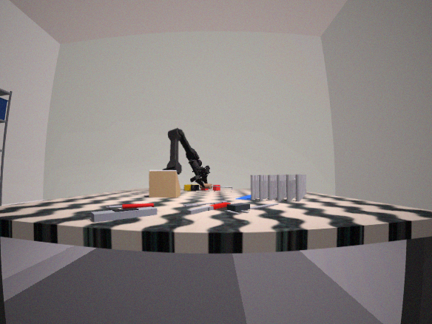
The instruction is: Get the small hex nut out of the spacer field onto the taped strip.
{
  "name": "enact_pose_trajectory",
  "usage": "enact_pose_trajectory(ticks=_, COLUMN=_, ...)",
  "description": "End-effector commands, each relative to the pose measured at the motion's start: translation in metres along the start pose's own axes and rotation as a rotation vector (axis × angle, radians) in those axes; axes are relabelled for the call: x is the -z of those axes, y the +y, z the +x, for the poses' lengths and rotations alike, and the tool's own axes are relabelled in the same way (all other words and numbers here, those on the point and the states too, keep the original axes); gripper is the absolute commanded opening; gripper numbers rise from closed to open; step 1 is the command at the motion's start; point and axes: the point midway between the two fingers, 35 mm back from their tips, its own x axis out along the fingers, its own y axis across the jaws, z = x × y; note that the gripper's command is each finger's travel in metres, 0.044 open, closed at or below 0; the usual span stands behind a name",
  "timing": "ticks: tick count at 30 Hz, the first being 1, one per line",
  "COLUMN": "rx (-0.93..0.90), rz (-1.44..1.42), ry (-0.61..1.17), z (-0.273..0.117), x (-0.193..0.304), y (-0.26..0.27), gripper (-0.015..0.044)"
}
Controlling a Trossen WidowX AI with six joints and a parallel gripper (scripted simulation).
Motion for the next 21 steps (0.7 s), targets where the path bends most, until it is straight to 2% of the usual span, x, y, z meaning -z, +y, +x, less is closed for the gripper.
enact_pose_trajectory(ticks=1, rx=-0.001, rz=0.004, ry=-0.008, z=0.0035, x=0.0001, y=-0.0024, gripper=0.0000)
enact_pose_trajectory(ticks=12, rx=-0.001, rz=0.004, ry=-0.008, z=0.0106, x=0.0040, y=-0.0076, gripper=0.0000)
enact_pose_trajectory(ticks=21, rx=0.000, rz=0.000, ry=0.000, z=0.0079, x=0.0043, y=-0.0056, gripper=0.0236)
